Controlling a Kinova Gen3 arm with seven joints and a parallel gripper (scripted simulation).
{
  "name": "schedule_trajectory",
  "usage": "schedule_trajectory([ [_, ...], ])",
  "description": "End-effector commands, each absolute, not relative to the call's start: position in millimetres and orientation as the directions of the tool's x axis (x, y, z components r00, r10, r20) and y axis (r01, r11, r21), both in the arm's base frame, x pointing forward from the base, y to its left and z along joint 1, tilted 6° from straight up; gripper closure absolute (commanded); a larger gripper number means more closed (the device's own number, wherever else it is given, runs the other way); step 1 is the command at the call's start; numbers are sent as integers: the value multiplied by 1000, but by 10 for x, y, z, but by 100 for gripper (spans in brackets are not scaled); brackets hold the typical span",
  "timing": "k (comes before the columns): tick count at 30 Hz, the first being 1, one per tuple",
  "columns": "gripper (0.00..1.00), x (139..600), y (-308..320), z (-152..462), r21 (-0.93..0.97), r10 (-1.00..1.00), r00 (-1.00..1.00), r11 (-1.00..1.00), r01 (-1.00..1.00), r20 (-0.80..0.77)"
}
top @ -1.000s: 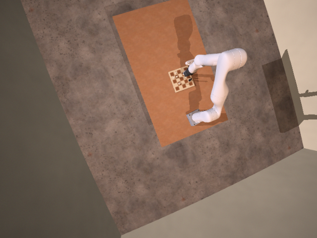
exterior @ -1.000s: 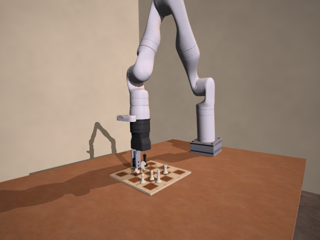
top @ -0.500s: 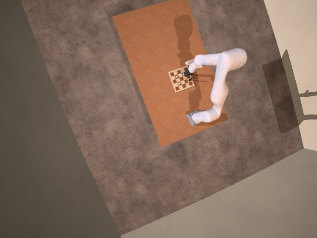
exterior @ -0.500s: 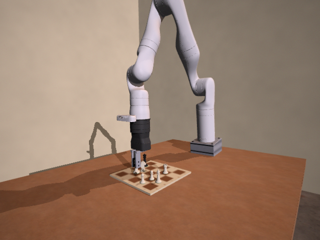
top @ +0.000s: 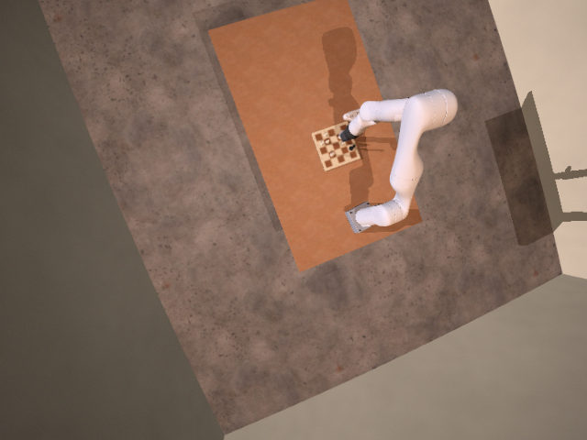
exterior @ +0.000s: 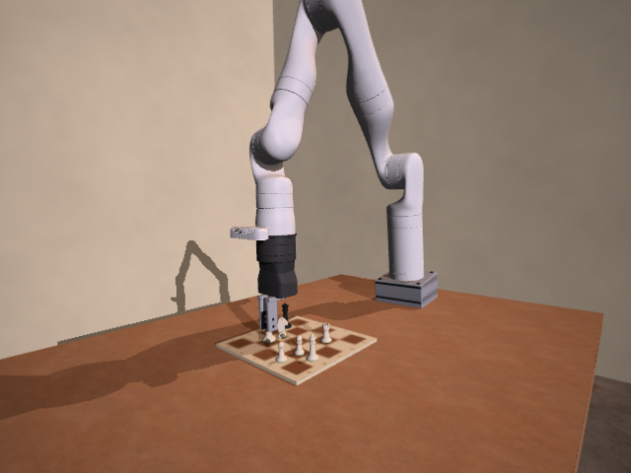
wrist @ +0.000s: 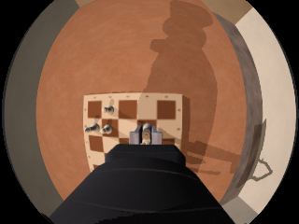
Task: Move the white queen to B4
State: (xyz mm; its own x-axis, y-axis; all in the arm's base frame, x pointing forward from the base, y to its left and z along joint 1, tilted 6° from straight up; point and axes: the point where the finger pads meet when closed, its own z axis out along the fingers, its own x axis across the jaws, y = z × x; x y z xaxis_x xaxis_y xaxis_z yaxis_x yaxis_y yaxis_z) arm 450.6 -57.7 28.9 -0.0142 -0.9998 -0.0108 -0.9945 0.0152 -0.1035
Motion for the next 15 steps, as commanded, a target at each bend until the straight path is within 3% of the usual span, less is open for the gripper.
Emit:
schedule_trajectory([
  [1,100,4511,-578,291,-105,-1000,-14,15,-994,-11],
  [15,100,4514,-578,262,-105,-1000,-14,15,-994,-11],
])
